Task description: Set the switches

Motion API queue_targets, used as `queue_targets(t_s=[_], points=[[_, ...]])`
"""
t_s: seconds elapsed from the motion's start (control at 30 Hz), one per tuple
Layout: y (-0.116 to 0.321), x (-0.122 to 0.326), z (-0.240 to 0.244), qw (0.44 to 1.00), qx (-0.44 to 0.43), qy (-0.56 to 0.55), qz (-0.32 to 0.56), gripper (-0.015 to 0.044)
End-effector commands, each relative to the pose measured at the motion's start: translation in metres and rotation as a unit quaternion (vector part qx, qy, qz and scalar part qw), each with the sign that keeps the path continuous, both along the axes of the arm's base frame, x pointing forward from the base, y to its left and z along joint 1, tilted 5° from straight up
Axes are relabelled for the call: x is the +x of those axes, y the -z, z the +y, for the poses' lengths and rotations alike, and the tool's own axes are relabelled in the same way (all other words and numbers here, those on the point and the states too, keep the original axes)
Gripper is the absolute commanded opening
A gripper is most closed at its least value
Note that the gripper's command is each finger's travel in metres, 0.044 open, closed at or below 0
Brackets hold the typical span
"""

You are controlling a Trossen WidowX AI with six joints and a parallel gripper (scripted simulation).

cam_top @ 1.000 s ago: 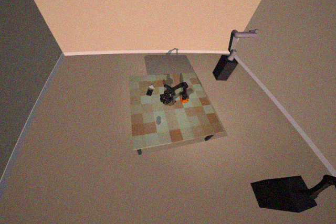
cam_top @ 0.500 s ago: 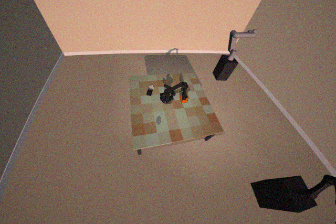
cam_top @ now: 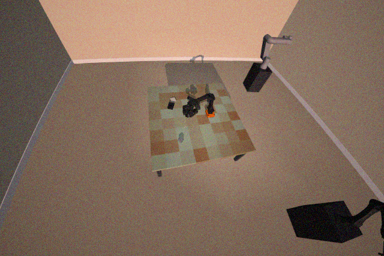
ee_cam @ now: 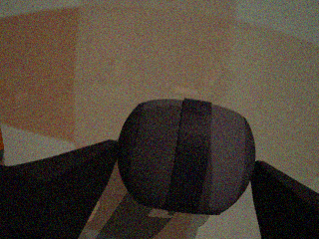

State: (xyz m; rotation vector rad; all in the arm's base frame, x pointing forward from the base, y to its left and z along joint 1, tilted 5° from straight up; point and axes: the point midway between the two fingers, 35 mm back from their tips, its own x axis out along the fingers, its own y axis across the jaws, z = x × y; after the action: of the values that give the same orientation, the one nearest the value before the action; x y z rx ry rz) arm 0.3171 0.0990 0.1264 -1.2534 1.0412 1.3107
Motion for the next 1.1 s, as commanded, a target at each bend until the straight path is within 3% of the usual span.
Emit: queue_targets(t_s=[0.0,1.07], points=[[-0.002,0.001,-0.006,1.000,-0.003,0.001,-0.002,0.0336],[-0.008,0.004,-0.031,1.000,-0.004,0.001,-0.002,0.0337]])
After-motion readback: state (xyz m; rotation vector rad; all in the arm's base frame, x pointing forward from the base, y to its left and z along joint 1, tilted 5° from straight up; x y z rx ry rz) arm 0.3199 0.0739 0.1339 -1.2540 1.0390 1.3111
